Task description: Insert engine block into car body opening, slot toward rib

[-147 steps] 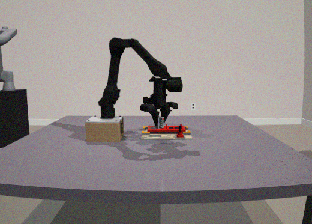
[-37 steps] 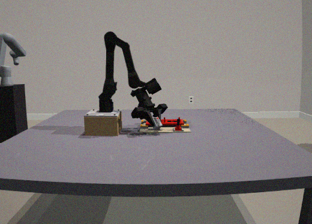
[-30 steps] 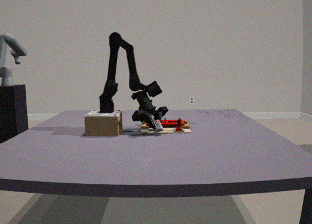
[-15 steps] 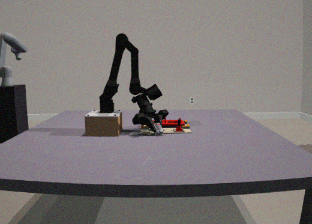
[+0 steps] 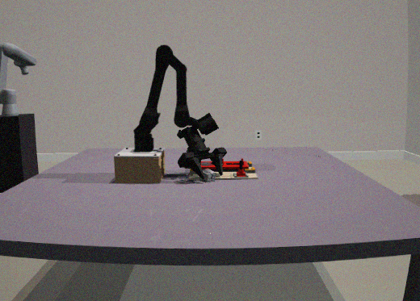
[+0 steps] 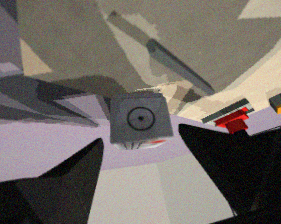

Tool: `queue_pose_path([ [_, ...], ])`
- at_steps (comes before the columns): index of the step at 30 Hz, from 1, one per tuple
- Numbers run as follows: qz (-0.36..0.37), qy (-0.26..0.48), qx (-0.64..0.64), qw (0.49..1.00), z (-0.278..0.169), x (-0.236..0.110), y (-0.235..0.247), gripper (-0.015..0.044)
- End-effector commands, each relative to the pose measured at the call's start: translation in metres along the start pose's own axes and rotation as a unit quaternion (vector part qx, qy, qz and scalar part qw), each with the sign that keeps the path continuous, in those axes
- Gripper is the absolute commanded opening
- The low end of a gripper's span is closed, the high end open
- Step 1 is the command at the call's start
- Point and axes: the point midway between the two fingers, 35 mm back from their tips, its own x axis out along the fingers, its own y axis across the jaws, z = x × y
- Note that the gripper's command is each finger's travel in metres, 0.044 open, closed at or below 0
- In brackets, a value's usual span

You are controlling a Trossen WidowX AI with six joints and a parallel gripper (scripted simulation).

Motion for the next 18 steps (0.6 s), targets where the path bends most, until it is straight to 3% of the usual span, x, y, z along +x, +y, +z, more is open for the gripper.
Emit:
queue_pose_path([
  [1, 0.000, -0.001, 0.000, 1.000, 0.000, 0.000, 0.000, 0.0440],
  [7, 0.000, -0.004, -0.002, 1.000, 0.000, -0.004, 0.000, 0.0440],
  [18, 0.001, -0.009, -0.003, 1.000, 0.001, -0.045, -0.001, 0.0440],
])
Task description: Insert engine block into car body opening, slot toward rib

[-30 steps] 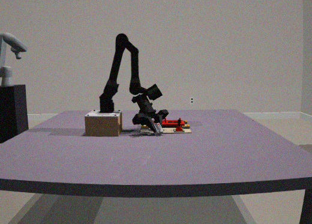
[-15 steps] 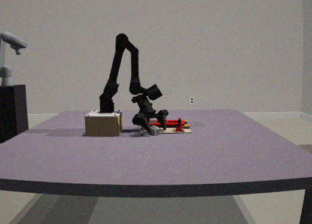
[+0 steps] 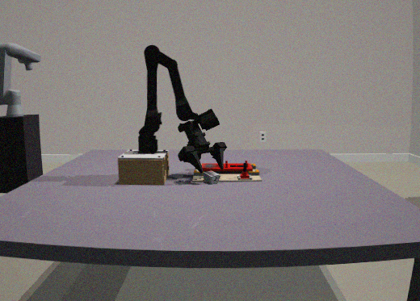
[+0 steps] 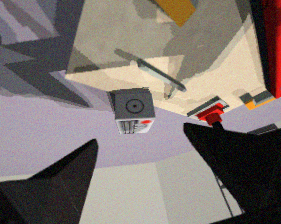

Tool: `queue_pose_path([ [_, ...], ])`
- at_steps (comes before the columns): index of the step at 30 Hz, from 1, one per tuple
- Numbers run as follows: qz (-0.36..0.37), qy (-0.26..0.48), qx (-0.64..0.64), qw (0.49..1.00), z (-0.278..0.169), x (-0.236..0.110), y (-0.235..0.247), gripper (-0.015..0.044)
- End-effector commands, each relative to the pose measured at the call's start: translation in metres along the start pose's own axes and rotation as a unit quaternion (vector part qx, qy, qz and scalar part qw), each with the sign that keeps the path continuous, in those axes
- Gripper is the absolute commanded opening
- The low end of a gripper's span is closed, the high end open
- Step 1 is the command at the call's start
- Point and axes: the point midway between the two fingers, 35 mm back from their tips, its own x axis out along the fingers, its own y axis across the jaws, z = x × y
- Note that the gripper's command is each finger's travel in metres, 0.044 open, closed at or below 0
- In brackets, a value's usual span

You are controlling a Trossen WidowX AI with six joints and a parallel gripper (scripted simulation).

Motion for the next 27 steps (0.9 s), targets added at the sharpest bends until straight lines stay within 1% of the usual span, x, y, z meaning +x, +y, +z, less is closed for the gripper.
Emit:
queue_pose_path([
  [1, 0.002, 0.001, 0.001, 1.000, 0.0000, -0.0094, 0.0009, 0.0440],
  [16, -0.001, 0.000, 0.003, 1.000, 0.0002, -0.0056, -0.0002, 0.0440],
  [27, 0.014, -0.035, 0.160, 0.986, -0.0016, -0.0017, -0.0024, 0.0440],
])
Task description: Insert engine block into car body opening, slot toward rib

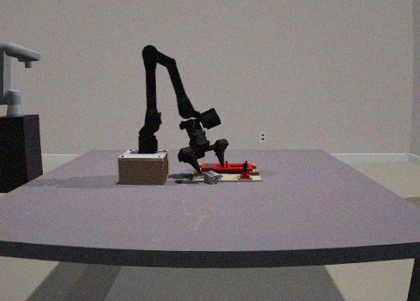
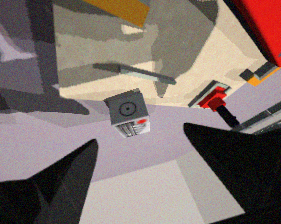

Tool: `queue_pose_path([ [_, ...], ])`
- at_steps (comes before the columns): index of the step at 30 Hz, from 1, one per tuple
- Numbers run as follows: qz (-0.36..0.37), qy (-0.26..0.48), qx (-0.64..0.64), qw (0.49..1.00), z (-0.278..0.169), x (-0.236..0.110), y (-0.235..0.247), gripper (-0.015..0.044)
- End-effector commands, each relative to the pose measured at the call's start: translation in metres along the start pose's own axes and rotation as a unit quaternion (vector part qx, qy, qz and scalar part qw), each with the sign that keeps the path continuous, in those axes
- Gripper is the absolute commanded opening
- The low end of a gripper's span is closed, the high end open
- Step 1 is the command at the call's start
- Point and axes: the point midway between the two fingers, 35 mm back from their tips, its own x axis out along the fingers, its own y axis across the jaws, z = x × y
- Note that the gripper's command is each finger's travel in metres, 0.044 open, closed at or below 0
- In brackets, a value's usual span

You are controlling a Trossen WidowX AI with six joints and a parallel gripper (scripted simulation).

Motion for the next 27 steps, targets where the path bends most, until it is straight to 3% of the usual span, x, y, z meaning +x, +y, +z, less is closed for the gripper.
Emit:
queue_pose_path([
  [1, 0.006, -0.014, 0.062, 0.998, -0.0006, 0.0014, -0.0022, 0.0440],
  [14, 0.040, -0.049, 0.261, 0.963, -0.0033, 0.0046, -0.0046, 0.0440],
  [27, 0.084, -0.072, 0.450, 0.886, -0.0071, 0.0060, -0.0062, 0.0440],
])
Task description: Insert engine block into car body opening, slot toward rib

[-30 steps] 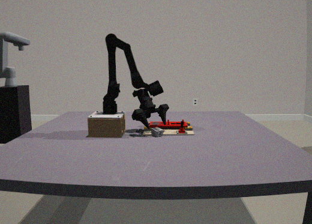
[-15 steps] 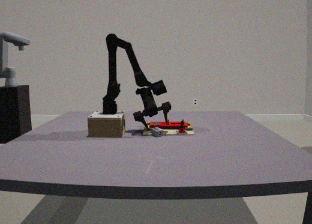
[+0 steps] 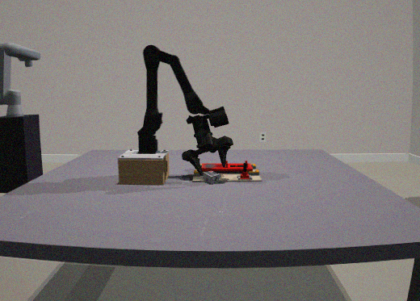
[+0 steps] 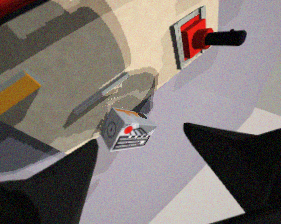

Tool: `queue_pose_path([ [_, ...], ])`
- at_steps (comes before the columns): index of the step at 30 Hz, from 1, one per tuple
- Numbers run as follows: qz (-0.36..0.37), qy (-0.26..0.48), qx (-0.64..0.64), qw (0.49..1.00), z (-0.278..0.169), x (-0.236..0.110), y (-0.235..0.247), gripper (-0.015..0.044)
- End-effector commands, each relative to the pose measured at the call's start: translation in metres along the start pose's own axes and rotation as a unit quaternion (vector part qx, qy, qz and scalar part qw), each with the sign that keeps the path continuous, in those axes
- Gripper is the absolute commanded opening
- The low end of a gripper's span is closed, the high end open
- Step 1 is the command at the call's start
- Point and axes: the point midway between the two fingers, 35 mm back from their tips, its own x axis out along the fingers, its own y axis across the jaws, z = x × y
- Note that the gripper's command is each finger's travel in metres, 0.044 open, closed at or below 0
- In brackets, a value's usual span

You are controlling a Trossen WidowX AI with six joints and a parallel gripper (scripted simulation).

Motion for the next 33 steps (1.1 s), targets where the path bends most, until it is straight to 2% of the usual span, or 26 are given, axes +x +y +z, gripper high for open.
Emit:
queue_pose_path([
  [1, 0.015, -0.006, 0.067, 0.998, 0.000, 0.000, -0.002, 0.0440],
  [17, 0.075, -0.010, 0.319, 0.945, -0.003, -0.002, -0.007, 0.0440],
  [33, 0.134, 0.012, 0.551, 0.824, -0.008, -0.007, -0.012, 0.0440],
])
